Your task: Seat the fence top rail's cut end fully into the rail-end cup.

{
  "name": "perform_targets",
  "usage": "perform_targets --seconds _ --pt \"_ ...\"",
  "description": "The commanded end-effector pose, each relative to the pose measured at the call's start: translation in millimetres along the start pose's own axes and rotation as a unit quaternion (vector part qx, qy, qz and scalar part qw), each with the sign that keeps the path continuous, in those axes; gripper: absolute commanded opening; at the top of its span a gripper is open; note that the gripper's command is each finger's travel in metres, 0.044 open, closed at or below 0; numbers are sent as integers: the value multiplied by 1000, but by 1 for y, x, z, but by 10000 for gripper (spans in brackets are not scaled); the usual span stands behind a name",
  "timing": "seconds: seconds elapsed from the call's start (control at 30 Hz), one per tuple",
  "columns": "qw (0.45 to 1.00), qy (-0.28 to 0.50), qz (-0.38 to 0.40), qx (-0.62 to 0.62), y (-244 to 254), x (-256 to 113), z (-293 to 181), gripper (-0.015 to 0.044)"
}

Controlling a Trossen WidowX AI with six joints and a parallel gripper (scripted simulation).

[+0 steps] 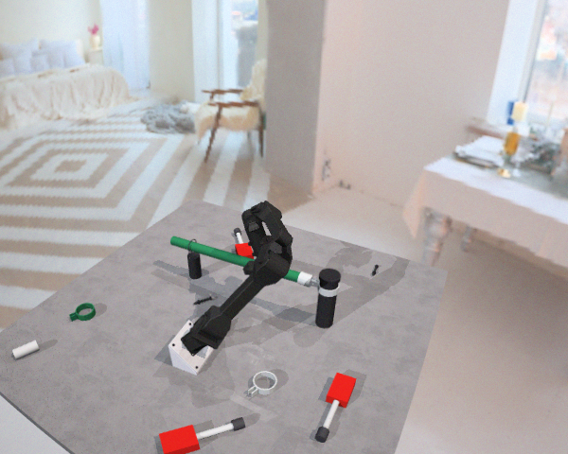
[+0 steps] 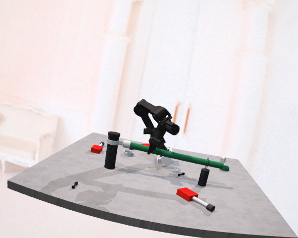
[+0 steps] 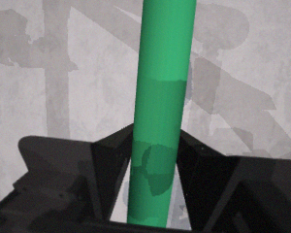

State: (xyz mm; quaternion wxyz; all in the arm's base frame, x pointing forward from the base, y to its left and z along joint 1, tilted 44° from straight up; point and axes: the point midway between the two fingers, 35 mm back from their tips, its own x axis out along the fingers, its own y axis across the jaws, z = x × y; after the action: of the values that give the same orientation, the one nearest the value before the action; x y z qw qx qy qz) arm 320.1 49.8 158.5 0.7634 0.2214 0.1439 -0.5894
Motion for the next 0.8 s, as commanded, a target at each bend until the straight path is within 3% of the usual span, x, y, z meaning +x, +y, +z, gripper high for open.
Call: perform_targets --seconds 0.0,0.77 --pt "1000 -3 7 3 1 -1 6 0" --pt "1000 0 2 2 -1 4 11 0"
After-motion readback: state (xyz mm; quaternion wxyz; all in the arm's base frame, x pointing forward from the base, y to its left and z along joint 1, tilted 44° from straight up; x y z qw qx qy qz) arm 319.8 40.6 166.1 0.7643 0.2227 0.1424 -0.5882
